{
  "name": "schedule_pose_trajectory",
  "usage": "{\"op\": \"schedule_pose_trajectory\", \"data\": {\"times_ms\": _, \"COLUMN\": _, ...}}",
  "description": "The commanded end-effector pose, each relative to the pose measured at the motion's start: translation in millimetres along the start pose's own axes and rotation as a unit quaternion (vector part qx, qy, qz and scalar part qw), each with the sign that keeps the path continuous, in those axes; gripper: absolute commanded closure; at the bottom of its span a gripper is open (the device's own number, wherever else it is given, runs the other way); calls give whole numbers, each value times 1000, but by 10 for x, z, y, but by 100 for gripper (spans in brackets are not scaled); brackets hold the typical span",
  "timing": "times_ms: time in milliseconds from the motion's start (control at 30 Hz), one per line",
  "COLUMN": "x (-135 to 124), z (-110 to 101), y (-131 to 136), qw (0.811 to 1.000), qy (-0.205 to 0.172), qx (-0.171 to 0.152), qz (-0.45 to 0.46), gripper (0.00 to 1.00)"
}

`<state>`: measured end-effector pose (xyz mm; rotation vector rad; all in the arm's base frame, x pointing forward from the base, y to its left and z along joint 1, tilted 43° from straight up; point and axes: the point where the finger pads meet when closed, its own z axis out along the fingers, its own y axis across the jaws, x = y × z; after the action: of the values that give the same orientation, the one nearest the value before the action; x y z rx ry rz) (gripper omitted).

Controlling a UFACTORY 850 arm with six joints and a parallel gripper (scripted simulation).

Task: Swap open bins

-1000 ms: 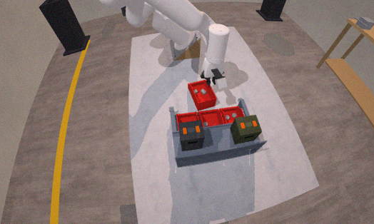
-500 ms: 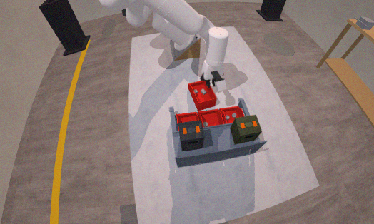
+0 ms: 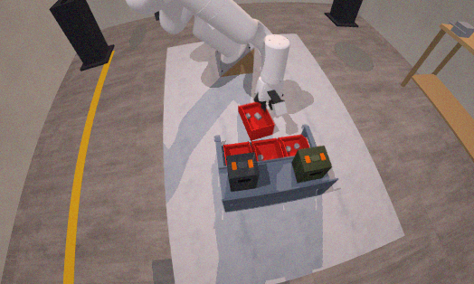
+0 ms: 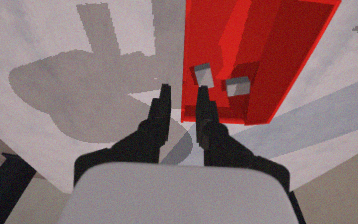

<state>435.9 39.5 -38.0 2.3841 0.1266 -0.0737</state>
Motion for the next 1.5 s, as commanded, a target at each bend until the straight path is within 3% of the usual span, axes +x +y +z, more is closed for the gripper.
{"op": "schedule_pose_trajectory", "data": {"times_ms": 0, "x": 7, "z": -7, "y": -2, "qw": 1000, "qy": 1, "qx": 0, "qz": 0, "gripper": 74}}
{"op": "schedule_pose_trajectory", "data": {"times_ms": 1467, "x": 14, "z": 32, "y": -3, "qw": 1000, "qy": 1, "qx": 0, "qz": 0, "gripper": 74}}
